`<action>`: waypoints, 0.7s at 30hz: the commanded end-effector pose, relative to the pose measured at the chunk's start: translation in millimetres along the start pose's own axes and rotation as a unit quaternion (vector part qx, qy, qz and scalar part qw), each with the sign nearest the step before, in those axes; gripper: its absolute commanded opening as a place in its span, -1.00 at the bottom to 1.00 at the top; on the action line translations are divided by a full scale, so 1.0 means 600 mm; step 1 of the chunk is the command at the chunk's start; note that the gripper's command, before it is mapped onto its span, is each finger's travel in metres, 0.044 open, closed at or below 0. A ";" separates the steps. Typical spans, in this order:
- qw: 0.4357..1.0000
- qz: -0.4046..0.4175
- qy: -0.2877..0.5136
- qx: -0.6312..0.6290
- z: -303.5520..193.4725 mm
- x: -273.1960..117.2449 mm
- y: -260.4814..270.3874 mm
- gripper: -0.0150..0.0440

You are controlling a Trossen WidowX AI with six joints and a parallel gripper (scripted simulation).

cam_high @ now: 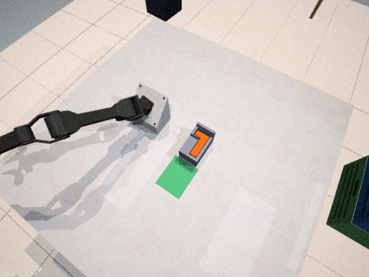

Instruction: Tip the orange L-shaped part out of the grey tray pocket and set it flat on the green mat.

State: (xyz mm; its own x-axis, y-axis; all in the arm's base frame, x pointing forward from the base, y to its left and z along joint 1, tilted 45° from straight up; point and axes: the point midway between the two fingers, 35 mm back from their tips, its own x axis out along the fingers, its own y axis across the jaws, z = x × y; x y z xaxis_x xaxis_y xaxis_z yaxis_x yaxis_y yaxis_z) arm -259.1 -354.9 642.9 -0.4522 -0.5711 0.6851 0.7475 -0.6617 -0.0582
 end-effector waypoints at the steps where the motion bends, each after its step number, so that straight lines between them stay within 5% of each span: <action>1: 0.994 0.057 0.048 0.076 -0.025 -0.020 0.120 0.12; 21: 0.894 0.312 0.231 0.224 -0.026 -0.258 0.580 0.12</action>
State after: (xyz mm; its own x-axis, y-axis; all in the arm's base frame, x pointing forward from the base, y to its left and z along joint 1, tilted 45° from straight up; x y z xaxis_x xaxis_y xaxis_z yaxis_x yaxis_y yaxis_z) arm 8.3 -499.9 528.2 -0.0545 -0.9468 0.3171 0.9983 -0.0449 0.0376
